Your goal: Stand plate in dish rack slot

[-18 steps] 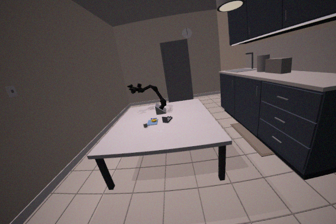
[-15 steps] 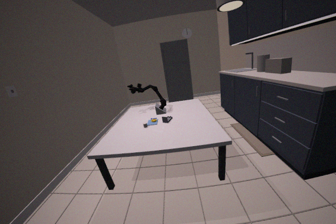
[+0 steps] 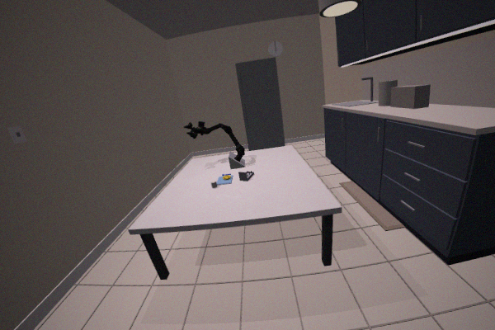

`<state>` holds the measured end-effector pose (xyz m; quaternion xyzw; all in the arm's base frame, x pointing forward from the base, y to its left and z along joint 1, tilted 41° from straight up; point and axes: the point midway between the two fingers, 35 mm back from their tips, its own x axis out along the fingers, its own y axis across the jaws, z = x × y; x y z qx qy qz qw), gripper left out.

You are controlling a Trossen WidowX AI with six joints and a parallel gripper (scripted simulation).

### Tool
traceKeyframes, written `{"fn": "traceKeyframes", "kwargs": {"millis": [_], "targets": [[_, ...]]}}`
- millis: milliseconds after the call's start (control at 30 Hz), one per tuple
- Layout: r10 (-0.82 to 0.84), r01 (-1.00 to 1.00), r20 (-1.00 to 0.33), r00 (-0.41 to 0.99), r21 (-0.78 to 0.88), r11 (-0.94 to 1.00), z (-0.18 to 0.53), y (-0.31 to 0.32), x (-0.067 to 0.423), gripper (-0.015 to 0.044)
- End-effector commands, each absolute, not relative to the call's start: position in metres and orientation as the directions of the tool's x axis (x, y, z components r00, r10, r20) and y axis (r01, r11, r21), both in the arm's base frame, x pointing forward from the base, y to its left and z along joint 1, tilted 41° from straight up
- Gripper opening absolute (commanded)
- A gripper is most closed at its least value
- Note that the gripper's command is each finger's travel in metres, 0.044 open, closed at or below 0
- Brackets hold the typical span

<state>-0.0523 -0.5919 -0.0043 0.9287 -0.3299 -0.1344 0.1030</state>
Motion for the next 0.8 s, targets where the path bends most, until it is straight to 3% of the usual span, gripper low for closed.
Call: {"fn": "traceKeyframes", "kwargs": {"millis": [0, 767], "targets": [[-0.613, -0.531, -0.218, 0.759, 0.338, -0.777, -0.007, -0.592, -0.028, 0.0400], [-0.406, -0.091, -0.408, 0.818, 0.604, -0.791, -0.017, -0.565, 0.103, 0.0400]]}}
